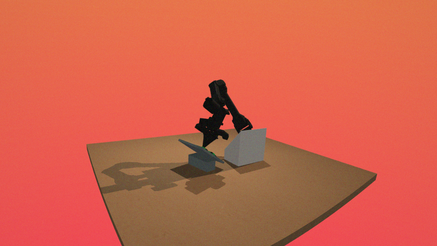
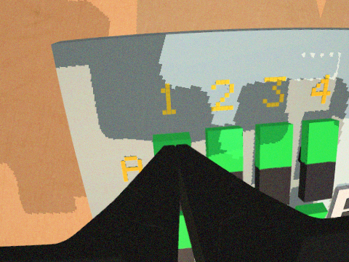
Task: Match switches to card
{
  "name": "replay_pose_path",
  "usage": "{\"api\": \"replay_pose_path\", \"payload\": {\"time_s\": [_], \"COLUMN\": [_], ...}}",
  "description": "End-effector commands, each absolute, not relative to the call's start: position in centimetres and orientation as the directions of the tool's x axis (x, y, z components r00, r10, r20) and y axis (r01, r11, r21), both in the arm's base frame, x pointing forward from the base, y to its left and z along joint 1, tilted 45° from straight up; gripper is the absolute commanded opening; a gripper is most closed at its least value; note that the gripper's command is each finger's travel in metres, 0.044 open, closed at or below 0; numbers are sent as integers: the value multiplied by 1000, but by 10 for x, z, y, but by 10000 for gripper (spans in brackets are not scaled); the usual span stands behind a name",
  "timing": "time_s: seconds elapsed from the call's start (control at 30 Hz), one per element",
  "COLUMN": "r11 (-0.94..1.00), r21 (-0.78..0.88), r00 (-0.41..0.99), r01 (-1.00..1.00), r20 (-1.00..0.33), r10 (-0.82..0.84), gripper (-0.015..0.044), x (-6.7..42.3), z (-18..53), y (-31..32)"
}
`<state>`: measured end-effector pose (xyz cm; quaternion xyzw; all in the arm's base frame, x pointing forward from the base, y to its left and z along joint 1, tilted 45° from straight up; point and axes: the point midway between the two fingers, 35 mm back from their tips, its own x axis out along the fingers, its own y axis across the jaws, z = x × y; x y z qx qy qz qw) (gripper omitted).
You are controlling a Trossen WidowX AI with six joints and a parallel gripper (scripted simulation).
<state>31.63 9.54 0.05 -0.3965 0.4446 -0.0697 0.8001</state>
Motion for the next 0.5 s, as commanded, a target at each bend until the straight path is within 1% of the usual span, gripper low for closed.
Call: {"api": "replay_pose_path", "payload": {"time_s": [0.0, 0.3, 0.47], "r11": [674, 675, 675], "r21": [-696, -697, -694], "r00": [593, 594, 610], "r01": [-247, -242, -249], "r20": [-659, -657, -654], "r10": [-463, -464, -448], "gripper": [0, 0, 0], "x": [316, 315, 278], "z": [-1, 1, 38], "y": [95, 96, 123]}}
